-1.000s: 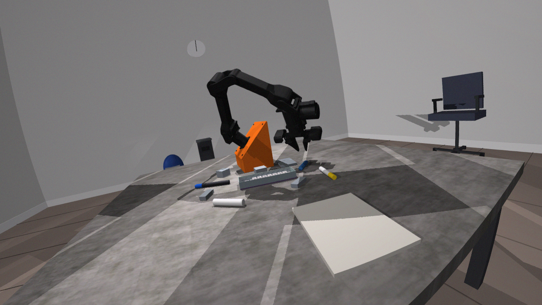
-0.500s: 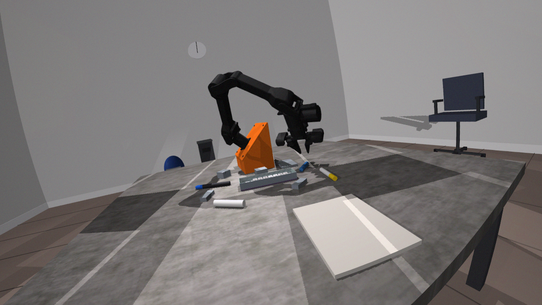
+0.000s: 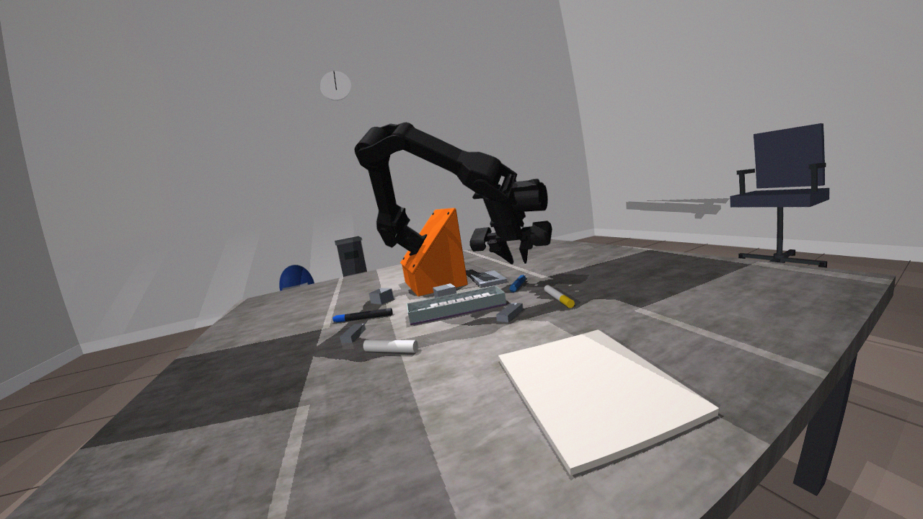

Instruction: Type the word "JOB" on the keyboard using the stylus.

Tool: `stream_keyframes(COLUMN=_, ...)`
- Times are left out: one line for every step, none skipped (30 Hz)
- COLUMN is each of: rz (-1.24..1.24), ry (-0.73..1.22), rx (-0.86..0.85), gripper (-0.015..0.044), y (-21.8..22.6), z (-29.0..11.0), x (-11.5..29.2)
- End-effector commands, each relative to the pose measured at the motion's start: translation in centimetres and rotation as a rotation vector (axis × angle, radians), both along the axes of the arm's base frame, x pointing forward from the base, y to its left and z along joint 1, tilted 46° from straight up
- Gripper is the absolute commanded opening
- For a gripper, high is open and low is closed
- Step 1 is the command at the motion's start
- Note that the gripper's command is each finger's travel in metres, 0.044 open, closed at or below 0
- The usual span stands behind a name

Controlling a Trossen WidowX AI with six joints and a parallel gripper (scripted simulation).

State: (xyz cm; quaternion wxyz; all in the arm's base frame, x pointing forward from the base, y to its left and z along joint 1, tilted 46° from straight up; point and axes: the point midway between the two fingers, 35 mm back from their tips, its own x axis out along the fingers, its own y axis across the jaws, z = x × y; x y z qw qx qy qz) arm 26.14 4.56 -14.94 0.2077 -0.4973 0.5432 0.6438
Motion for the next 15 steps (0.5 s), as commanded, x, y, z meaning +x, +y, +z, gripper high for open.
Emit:
stream_keyframes(rz=0.004, ry=0.007, rx=-0.006, gripper=0.0150, y=-0.33, z=-0.18, x=-0.29)
stream_keyframes(rz=0.004, ry=0.008, rx=-0.006, gripper=0.0150, y=-0.37, z=-0.22, x=-0.30)
stream_keyframes(rz=0.004, ry=0.008, rx=-0.006, gripper=0.0150, y=-0.43, z=-0.27, x=-0.31)
stream_keyframes(rz=0.004, ry=0.008, rx=-0.006, gripper=0.0150, y=-0.48, z=-0.33, x=-0.32)
stream_keyframes(rz=0.004, ry=0.008, rx=-0.006, gripper=0.0150, y=-0.50, z=-0.34, x=-0.33)
stream_keyframes(rz=0.004, ry=0.008, rx=-0.006, gripper=0.0150, y=-0.51, z=-0.34, x=-0.34)
stream_keyframes(rz=0.004, ry=0.008, rx=-0.006, gripper=0.0150, y=-0.51, z=-0.34, x=-0.34)
stream_keyframes(rz=0.004, ry=0.008, rx=-0.006, gripper=0.0150, y=-0.52, z=-0.36, x=-0.34)
stream_keyframes(rz=0.004, ry=0.008, rx=-0.006, gripper=0.0150, y=-0.56, z=-0.37, x=-0.36)
stream_keyframes(rz=0.004, ry=0.008, rx=-0.006, gripper=0.0150, y=-0.61, z=-0.39, x=-0.39)
stream_keyframes(rz=0.004, ry=0.008, rx=-0.006, gripper=0.0150, y=-0.67, z=-0.41, x=-0.43)
stream_keyframes(rz=0.004, ry=0.008, rx=-0.006, gripper=0.0150, y=-0.73, z=-0.43, x=-0.47)
stream_keyframes(rz=0.004, ry=0.008, rx=-0.006, gripper=0.0150, y=-0.78, z=-0.45, x=-0.50)
stream_keyframes(rz=0.004, ry=0.008, rx=-0.006, gripper=0.0150, y=-0.79, z=-0.45, x=-0.51)
stream_keyframes(rz=0.004, ry=0.008, rx=-0.006, gripper=0.0150, y=-0.79, z=-0.45, x=-0.51)
